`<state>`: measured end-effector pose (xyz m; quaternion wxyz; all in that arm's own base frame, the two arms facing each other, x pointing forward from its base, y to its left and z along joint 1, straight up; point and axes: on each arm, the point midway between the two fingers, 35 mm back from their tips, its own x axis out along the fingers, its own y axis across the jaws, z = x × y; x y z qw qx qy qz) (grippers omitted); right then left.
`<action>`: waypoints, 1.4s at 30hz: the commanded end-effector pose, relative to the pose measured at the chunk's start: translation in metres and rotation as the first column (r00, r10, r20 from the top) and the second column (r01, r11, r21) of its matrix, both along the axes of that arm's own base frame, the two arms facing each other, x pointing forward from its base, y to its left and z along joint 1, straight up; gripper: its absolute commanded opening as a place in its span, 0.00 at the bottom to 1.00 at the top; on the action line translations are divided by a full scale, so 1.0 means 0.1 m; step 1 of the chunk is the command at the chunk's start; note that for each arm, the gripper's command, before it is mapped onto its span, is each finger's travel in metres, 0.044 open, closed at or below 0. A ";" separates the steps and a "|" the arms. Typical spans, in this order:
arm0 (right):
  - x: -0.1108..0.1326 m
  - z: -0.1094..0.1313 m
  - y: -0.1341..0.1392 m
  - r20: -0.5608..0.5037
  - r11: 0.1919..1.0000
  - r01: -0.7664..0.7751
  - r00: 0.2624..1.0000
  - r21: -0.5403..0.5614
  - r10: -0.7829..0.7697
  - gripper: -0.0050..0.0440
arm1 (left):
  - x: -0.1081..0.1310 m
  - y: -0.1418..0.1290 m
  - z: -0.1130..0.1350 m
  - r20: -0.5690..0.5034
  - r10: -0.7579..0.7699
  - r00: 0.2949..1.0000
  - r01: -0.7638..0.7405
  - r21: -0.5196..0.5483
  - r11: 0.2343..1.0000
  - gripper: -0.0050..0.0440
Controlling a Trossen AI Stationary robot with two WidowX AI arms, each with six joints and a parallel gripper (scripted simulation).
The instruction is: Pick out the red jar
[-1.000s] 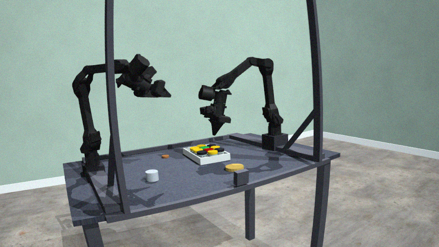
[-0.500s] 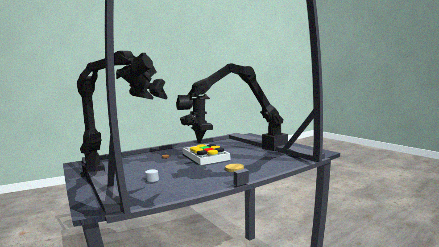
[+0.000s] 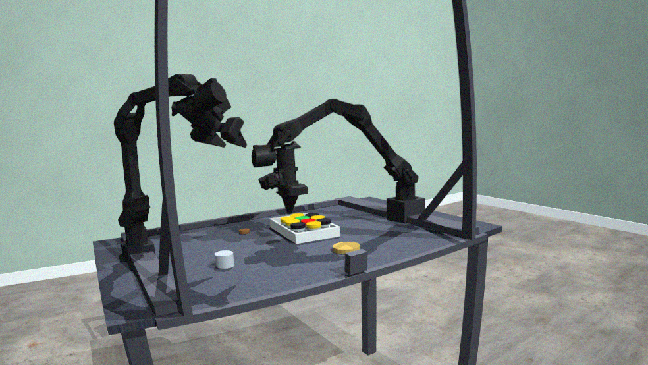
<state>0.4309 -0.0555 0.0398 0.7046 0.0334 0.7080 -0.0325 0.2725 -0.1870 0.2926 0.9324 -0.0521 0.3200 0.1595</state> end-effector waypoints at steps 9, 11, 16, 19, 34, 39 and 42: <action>0.02 -0.19 0.00 0.008 1.000 0.000 1.000 -0.004 0.000 0.00 | 0.00 0.02 0.08 0.017 0.004 1.000 -0.003 -0.022 1.000 1.00; 0.02 -0.24 0.00 0.008 1.000 0.000 1.000 -0.004 0.000 0.00 | 0.00 0.02 0.08 0.017 0.004 1.000 -0.003 -0.022 1.000 1.00; 0.02 -0.41 0.00 0.008 1.000 0.000 1.000 -0.003 0.000 0.00 | 0.00 0.02 0.08 0.017 0.004 1.000 -0.003 -0.022 1.000 1.00; 0.02 -0.42 0.00 0.008 1.000 0.000 1.000 -0.002 0.000 0.00 | 0.00 0.02 0.08 0.017 0.004 1.000 -0.003 -0.022 1.000 1.00; 0.05 -0.45 -0.01 0.017 1.000 0.000 1.000 -0.005 0.000 0.20 | 0.00 0.02 0.08 0.017 0.004 1.000 -0.003 -0.022 1.000 1.00; 0.05 -0.45 -0.02 0.015 1.000 0.001 1.000 -0.005 -0.001 0.35 | 0.00 0.02 0.08 0.017 0.004 1.000 -0.003 -0.022 1.000 1.00; 0.06 -0.45 -0.02 0.016 1.000 0.001 1.000 -0.004 -0.001 0.49 | 0.00 0.02 0.08 0.017 0.004 1.000 -0.003 -0.022 1.000 1.00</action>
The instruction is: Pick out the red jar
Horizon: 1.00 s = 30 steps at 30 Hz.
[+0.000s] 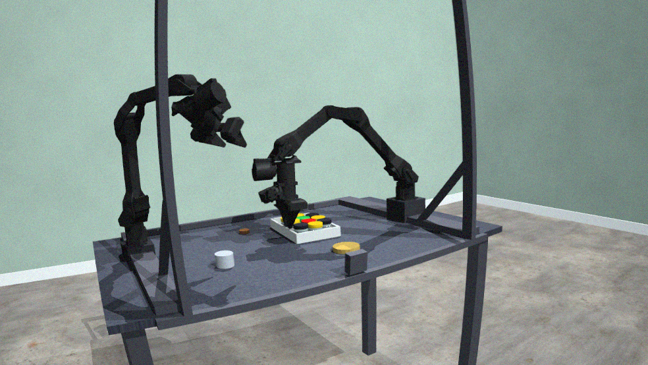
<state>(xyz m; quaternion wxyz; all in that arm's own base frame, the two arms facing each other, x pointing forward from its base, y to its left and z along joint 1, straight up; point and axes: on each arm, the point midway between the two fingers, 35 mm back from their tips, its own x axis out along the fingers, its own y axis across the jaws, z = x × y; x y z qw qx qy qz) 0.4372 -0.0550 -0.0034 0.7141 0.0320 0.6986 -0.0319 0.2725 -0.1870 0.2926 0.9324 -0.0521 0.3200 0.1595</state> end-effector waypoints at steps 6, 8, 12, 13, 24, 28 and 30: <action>0.01 -0.01 -0.03 -0.008 1.000 0.004 1.000 -0.002 -0.004 0.61 | 0.00 0.02 0.08 0.017 0.004 1.000 -0.003 -0.022 1.000 1.00; 0.02 -0.01 -0.03 -0.007 1.000 0.004 1.000 -0.002 -0.004 0.61 | 0.00 0.02 0.08 0.017 0.004 1.000 -0.003 -0.022 1.000 1.00; 0.02 -0.01 -0.03 -0.007 1.000 0.004 1.000 -0.002 -0.004 0.61 | 0.00 0.02 0.08 0.017 0.004 1.000 -0.003 -0.022 1.000 1.00; 0.02 -0.01 -0.03 -0.008 1.000 0.004 1.000 -0.002 -0.004 0.61 | 0.00 0.02 0.08 0.017 0.004 1.000 -0.003 -0.022 1.000 1.00; 0.02 -0.02 -0.04 -0.010 1.000 0.007 1.000 -0.002 -0.008 0.61 | 0.00 0.02 0.08 0.017 0.004 1.000 -0.003 -0.022 1.000 1.00; 0.04 0.00 -0.05 -0.004 1.000 0.008 1.000 -0.003 -0.008 0.61 | 0.00 0.02 0.08 0.017 0.004 1.000 -0.003 -0.022 1.000 1.00; 0.07 0.12 -0.05 0.017 1.000 0.008 1.000 -0.005 -0.008 0.61 | 0.00 0.02 0.08 0.017 0.004 1.000 -0.003 -0.022 1.000 1.00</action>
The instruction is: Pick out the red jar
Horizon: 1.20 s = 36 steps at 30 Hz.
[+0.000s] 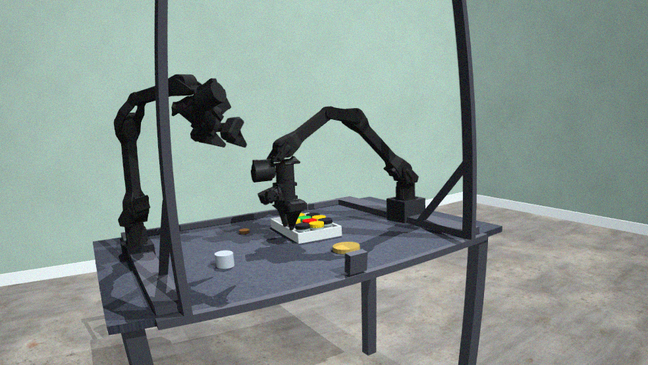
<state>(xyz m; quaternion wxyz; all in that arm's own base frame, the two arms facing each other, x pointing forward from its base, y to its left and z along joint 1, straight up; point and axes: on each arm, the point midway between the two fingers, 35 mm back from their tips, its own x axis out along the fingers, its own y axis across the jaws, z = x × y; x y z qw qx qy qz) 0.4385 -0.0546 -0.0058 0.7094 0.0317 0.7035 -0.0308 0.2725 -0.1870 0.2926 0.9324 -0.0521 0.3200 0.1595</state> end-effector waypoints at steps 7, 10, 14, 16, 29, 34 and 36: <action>0.07 0.38 -0.04 0.048 1.000 0.008 0.999 -0.009 -0.008 0.61 | 0.00 0.02 0.08 0.017 0.004 1.000 -0.003 -0.022 1.000 1.00; 0.07 0.42 -0.04 0.048 1.000 0.008 0.999 -0.009 -0.008 0.61 | 0.00 0.02 0.08 0.017 0.004 1.000 -0.003 -0.022 1.000 1.00; 0.06 0.63 -0.03 0.048 1.000 0.009 0.999 -0.009 -0.008 0.61 | 0.00 0.02 0.08 0.017 0.004 1.000 -0.003 -0.022 1.000 1.00; 0.06 0.69 -0.03 0.048 1.000 0.009 0.999 -0.009 -0.009 0.61 | 0.00 0.02 0.08 0.017 0.004 1.000 -0.003 -0.022 1.000 1.00; -0.49 0.61 0.01 0.027 1.000 0.007 1.000 -0.007 -0.007 0.10 | 0.12 -0.07 0.23 0.091 -0.043 0.995 0.043 -0.003 0.999 1.00; -0.70 0.61 0.03 0.025 1.000 0.008 1.000 -0.007 -0.008 0.10 | 0.16 -0.10 0.27 0.119 -0.061 0.991 0.060 0.014 0.998 1.00; -0.87 0.60 0.04 0.024 1.000 0.007 1.000 -0.007 -0.007 0.10 | 0.20 -0.13 0.31 0.140 -0.073 0.987 0.070 0.022 0.997 1.00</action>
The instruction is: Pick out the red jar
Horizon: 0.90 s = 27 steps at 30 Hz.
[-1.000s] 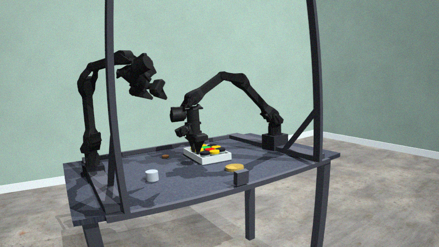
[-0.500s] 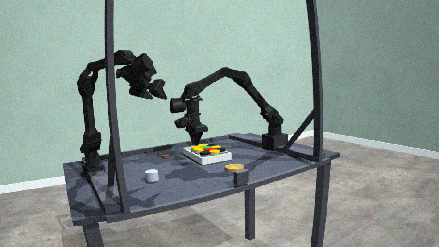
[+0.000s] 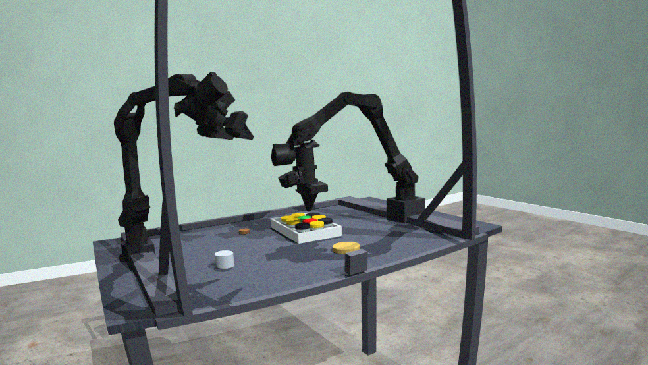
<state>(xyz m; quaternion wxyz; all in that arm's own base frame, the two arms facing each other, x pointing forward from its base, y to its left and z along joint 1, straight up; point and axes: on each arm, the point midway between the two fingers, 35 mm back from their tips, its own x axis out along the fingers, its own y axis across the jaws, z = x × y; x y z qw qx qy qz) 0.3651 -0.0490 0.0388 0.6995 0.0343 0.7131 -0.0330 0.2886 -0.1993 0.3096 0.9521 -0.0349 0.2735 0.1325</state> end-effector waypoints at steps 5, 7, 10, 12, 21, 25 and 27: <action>-0.43 0.14 0.02 0.050 1.000 0.001 0.999 -0.009 0.000 0.10 | 0.07 -0.03 0.19 0.069 -0.021 0.997 0.022 -0.006 1.000 1.00; -0.49 0.14 0.03 0.050 1.000 0.001 0.999 -0.009 -0.001 0.10 | 0.07 -0.03 0.19 0.072 -0.022 0.997 0.023 -0.005 1.000 1.00; -0.57 0.14 0.03 0.049 1.000 0.001 0.999 -0.009 -0.001 0.10 | 0.07 -0.03 0.19 0.072 -0.024 0.997 0.024 -0.006 1.000 1.00; -0.58 0.13 0.04 0.049 1.000 0.001 0.999 -0.009 -0.001 0.09 | 0.07 -0.03 0.19 0.072 -0.024 0.997 0.024 -0.006 1.000 1.00; -0.60 -0.01 0.04 0.020 1.000 0.001 1.000 -0.003 -0.001 0.02 | 0.07 -0.03 0.19 0.070 -0.023 0.997 0.023 -0.009 1.000 1.00; -0.60 -0.12 0.04 0.020 1.000 0.001 1.000 -0.003 -0.001 0.00 | 0.07 -0.03 0.19 0.070 -0.023 0.997 0.023 -0.009 1.000 1.00; -0.60 -0.17 0.04 0.020 1.000 0.001 1.000 -0.003 -0.001 0.00 | 0.07 -0.03 0.19 0.070 -0.023 0.997 0.023 -0.009 1.000 1.00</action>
